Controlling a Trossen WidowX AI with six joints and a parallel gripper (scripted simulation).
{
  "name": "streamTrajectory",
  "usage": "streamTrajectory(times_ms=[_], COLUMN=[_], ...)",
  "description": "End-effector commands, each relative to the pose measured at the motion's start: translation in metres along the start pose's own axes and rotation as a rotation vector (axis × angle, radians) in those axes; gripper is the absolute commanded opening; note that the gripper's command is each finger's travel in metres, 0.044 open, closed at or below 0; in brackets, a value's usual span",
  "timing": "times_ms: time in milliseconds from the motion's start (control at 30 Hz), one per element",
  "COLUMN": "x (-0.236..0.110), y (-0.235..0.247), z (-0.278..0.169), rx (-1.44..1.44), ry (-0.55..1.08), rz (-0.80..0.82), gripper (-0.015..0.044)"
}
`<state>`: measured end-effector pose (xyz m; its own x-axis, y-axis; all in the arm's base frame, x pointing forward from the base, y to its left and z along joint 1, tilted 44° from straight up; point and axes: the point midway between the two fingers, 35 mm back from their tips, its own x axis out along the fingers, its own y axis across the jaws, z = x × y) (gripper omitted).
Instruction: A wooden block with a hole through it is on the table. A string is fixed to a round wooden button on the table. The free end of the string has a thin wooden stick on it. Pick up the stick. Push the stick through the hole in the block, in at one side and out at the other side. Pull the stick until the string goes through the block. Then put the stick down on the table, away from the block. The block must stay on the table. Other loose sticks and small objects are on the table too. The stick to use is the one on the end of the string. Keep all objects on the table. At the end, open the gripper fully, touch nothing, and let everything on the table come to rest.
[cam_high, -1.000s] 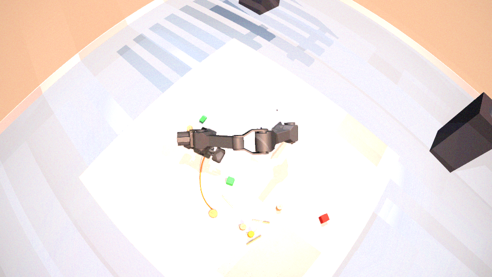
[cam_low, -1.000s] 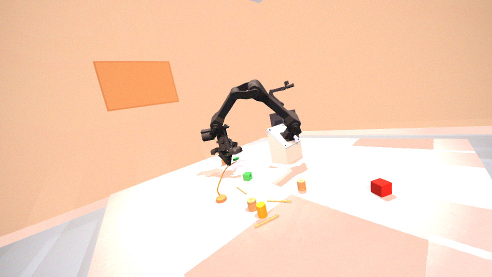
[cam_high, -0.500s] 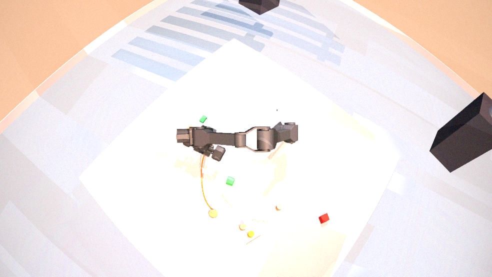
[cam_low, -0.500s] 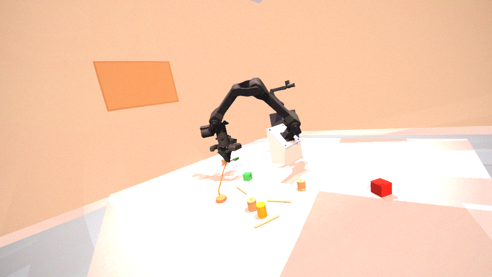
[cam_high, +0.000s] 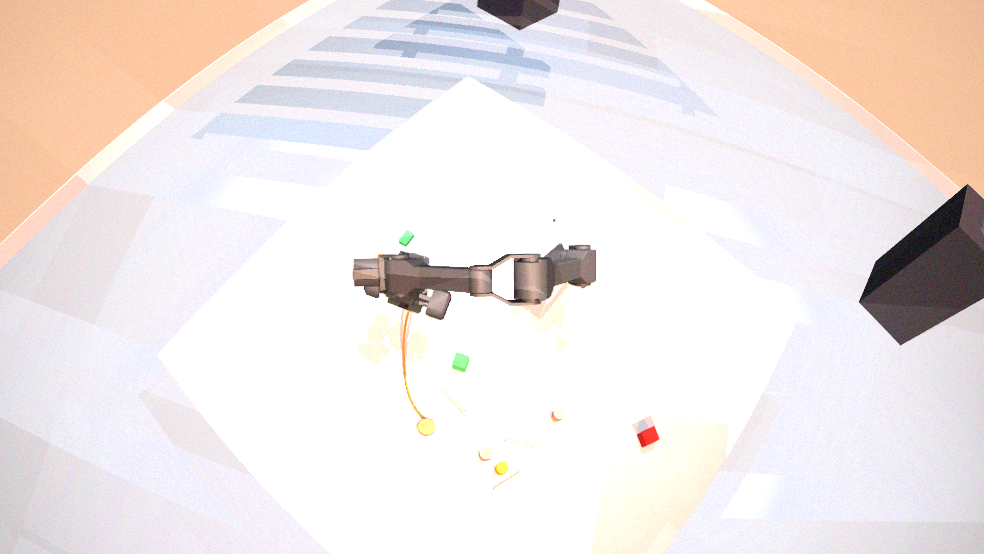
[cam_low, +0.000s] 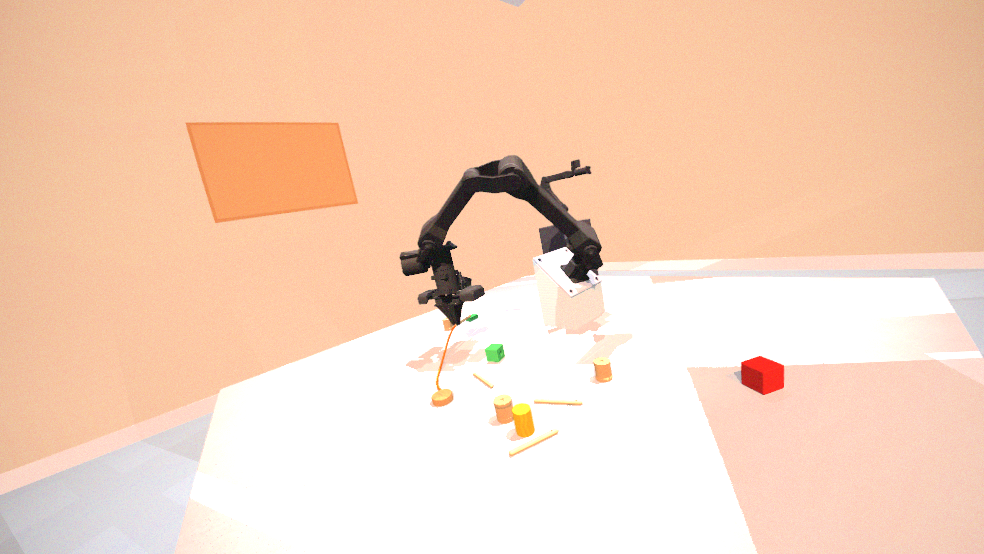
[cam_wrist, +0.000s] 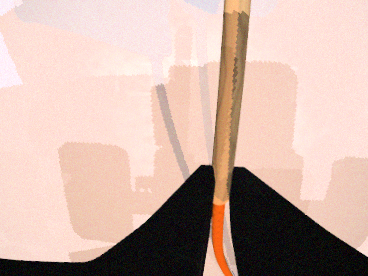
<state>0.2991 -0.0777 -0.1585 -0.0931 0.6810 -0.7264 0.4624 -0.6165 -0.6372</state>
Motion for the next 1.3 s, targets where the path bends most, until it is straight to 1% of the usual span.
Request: streamTrajectory(times_ms=[0, 1267], x=[-0.001, -0.003], y=[0.001, 0.001], z=[-0.004, -0.033], rx=[-0.126, -1.510], ry=[0.003, -0.001], rz=[0.002, 0.008], gripper=[0.0000, 0.0000])
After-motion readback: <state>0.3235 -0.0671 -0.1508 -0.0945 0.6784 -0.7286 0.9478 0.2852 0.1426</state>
